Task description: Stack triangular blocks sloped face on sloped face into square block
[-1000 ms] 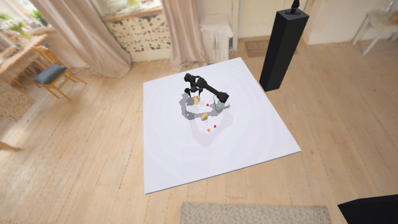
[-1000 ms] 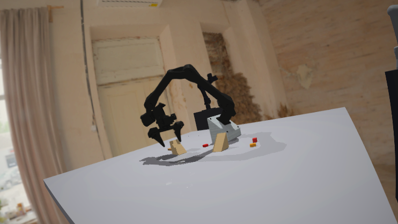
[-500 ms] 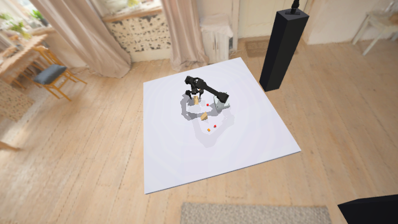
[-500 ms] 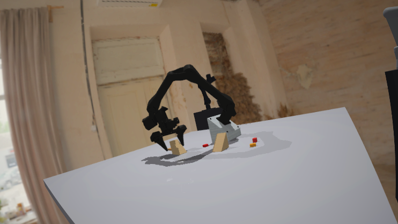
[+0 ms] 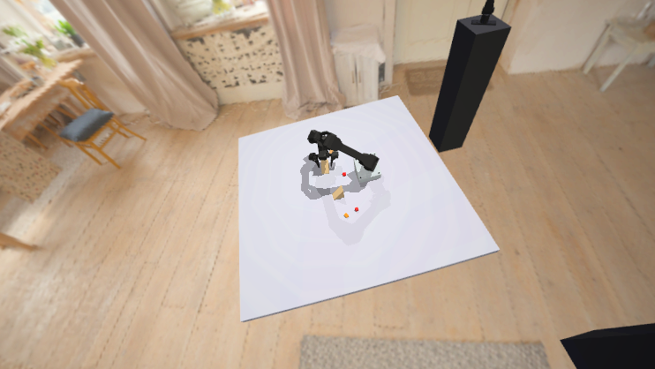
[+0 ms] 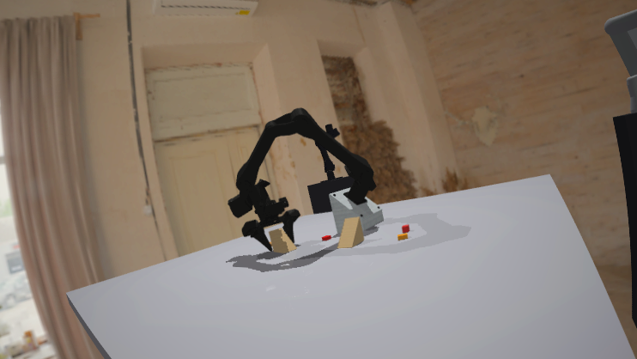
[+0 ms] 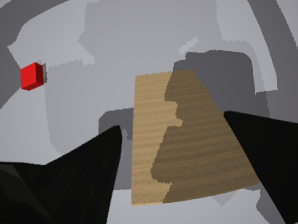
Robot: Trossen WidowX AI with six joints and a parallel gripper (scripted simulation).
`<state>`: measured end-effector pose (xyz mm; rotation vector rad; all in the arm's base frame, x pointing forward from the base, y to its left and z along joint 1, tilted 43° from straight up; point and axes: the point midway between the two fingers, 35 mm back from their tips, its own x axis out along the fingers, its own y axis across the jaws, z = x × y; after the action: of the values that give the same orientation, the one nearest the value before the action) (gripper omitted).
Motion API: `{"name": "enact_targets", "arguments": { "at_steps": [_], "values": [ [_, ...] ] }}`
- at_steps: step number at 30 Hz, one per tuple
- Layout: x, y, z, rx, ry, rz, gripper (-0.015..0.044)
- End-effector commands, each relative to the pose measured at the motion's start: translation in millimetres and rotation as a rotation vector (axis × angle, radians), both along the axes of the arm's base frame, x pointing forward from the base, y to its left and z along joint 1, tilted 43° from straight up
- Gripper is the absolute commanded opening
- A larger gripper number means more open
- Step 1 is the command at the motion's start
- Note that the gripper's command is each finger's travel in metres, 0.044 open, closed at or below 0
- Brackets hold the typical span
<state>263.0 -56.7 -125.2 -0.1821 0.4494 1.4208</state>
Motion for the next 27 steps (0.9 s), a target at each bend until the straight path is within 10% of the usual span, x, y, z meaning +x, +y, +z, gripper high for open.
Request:
{"name": "enact_targets", "arguments": {
  "at_steps": [1, 17, 27],
  "values": [
    [0, 2, 0, 0.003, 0.002, -0.004, 0.0282],
    [-1, -1, 2, 0.002, 0.002, 0.000, 0.0000],
    [1, 1, 13, -0.176, 0.034, 0.027, 0.0000]
  ]
}}
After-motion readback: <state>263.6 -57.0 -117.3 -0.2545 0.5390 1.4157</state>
